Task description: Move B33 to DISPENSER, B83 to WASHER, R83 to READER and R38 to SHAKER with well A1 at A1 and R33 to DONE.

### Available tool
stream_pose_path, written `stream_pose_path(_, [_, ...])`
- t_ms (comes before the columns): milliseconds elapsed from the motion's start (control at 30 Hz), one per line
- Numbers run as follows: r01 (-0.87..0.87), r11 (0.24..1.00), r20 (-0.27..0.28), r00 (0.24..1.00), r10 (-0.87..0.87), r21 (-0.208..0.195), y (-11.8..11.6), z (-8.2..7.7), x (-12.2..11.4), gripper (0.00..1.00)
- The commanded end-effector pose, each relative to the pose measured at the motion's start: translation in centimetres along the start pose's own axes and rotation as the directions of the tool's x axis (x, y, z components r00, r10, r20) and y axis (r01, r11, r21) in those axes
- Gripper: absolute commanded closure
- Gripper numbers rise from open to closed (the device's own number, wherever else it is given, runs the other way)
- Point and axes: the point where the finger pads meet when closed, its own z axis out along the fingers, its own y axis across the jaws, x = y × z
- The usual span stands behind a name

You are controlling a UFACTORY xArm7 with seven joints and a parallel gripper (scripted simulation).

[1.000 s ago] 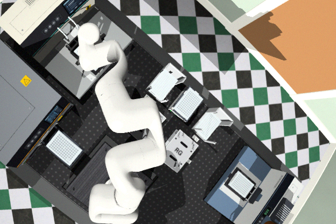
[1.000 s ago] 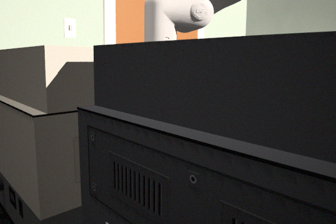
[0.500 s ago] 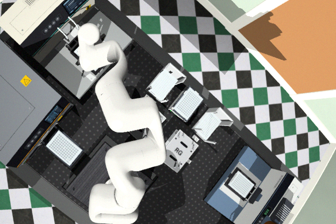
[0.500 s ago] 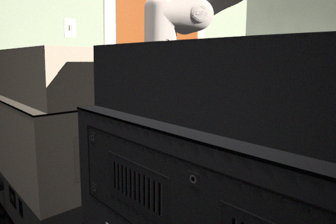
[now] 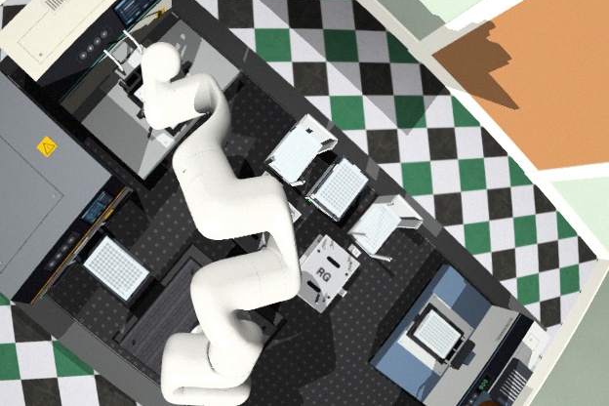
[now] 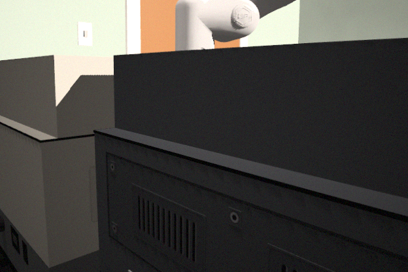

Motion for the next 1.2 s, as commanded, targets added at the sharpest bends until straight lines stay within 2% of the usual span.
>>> stream_pose_path(0, [0.0,1.0,0.004,1.0,0.0,0.004,-0.1,-0.3,-0.1,0.0])
stream_pose_path(433, [0.0,1.0,0.005,1.0,0.0,0.004,-0.1,-0.3,-0.1,0.0])
stream_pose_path(1167, [0.0,1.0,0.004,1.0,0.0,0.004,-0.1,-2.9,-0.1,0.0])
